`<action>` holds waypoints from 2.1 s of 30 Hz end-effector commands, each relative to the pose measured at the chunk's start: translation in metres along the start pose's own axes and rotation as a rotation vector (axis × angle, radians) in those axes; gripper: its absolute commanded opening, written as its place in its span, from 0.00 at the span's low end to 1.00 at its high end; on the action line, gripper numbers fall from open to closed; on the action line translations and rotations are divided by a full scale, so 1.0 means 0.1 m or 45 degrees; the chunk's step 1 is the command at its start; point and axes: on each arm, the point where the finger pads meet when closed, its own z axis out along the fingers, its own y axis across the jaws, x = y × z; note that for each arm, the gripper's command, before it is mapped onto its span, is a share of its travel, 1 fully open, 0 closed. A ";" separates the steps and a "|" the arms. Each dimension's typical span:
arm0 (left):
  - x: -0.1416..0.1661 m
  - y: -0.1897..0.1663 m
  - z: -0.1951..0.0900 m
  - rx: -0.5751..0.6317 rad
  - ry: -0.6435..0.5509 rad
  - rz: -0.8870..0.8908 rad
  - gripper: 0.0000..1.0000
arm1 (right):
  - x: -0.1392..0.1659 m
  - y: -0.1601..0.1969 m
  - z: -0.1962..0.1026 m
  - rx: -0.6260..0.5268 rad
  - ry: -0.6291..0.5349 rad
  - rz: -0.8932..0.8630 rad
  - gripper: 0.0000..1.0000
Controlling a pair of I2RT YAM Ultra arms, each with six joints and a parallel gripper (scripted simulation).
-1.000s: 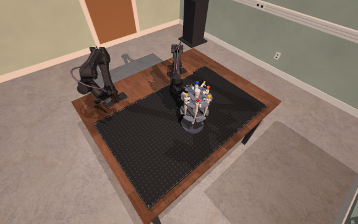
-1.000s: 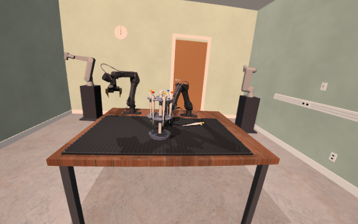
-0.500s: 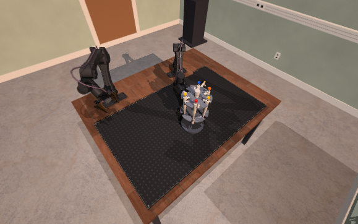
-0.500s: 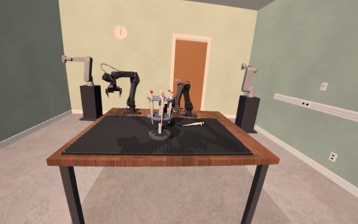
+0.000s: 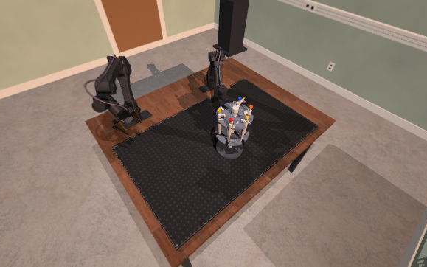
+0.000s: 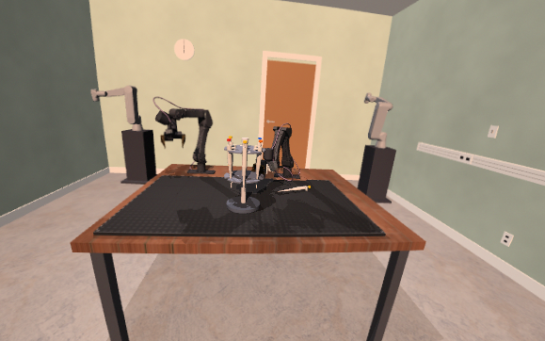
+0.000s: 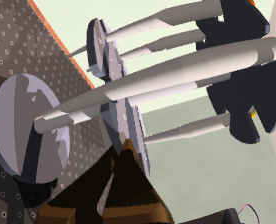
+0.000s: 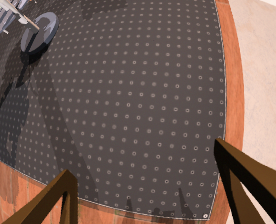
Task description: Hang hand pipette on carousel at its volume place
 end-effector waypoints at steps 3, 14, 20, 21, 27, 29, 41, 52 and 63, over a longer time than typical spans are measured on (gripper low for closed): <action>-0.11 -0.02 0.05 0.002 0.138 0.007 0.00 | -0.07 -0.04 -0.03 0.008 -0.033 -0.017 1.00; -0.23 -0.02 0.06 0.002 0.278 0.008 0.00 | -0.07 -0.04 -0.03 0.008 -0.033 -0.017 1.00; -0.29 -0.02 0.06 0.004 0.319 0.013 0.00 | -0.07 -0.04 -0.03 0.008 -0.033 -0.017 1.00; -0.30 -0.03 0.07 0.007 0.319 0.014 0.00 | -0.07 -0.04 -0.03 0.008 -0.033 -0.017 1.00; -0.32 -0.08 0.07 0.017 0.319 0.018 0.49 | -0.07 -0.04 -0.03 0.008 -0.033 -0.017 1.00; -0.32 -0.08 0.07 0.017 0.319 0.018 0.49 | -0.07 -0.04 -0.03 0.008 -0.033 -0.017 1.00; -0.27 -0.06 0.03 0.013 0.321 0.008 0.49 | -0.07 -0.04 -0.03 0.008 -0.033 -0.017 1.00; -0.34 -0.09 -0.15 0.026 0.319 0.021 0.49 | -0.07 -0.04 -0.03 0.008 -0.033 -0.017 1.00; -0.40 -0.09 -0.41 0.025 0.319 0.022 0.49 | -0.07 -0.04 -0.03 0.008 -0.033 -0.017 1.00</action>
